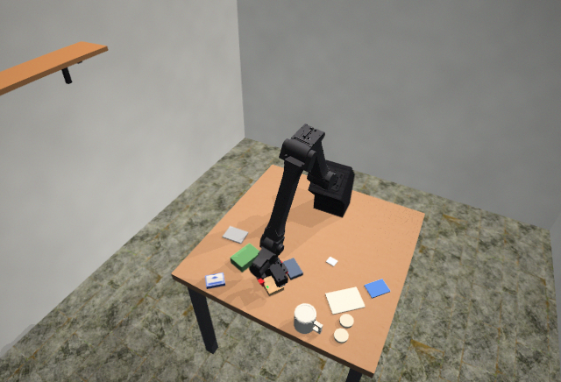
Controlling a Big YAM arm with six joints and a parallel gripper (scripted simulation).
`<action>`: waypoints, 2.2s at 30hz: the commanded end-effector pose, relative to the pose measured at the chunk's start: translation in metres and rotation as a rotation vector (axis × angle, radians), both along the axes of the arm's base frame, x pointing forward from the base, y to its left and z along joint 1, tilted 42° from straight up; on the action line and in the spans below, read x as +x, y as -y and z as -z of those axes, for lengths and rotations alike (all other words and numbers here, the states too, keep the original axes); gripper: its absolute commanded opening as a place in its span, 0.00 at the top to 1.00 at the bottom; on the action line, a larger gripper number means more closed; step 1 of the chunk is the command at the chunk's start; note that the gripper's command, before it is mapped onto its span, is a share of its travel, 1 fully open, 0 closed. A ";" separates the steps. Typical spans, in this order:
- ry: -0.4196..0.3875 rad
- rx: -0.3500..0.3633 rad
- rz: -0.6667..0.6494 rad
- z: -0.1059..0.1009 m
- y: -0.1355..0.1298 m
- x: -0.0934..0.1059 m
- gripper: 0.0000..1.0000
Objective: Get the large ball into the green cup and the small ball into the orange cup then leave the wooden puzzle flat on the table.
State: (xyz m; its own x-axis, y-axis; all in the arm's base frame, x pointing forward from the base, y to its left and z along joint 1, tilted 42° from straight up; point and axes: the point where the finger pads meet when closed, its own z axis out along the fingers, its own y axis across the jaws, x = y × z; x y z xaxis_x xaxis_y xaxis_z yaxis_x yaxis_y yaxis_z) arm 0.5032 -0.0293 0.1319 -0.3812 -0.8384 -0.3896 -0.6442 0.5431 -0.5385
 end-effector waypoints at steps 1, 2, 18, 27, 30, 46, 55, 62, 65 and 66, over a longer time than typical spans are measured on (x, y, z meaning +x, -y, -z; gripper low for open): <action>0.056 0.000 -0.008 -0.021 -0.006 0.016 0.16; 0.054 0.000 -0.008 -0.020 -0.006 0.016 0.16; 0.053 0.000 -0.008 -0.019 -0.006 0.016 0.33; 0.053 0.000 -0.009 -0.019 -0.006 0.016 0.33; 0.053 0.000 -0.009 -0.019 -0.006 0.016 0.33; 0.053 0.000 -0.009 -0.019 -0.006 0.016 0.33; 0.054 -0.001 -0.009 -0.020 -0.006 0.016 0.33; 0.070 -0.003 -0.008 -0.034 -0.005 0.011 0.33; 0.053 -0.003 -0.007 -0.030 -0.004 0.005 0.33; 0.051 -0.003 -0.007 -0.030 -0.003 0.004 0.33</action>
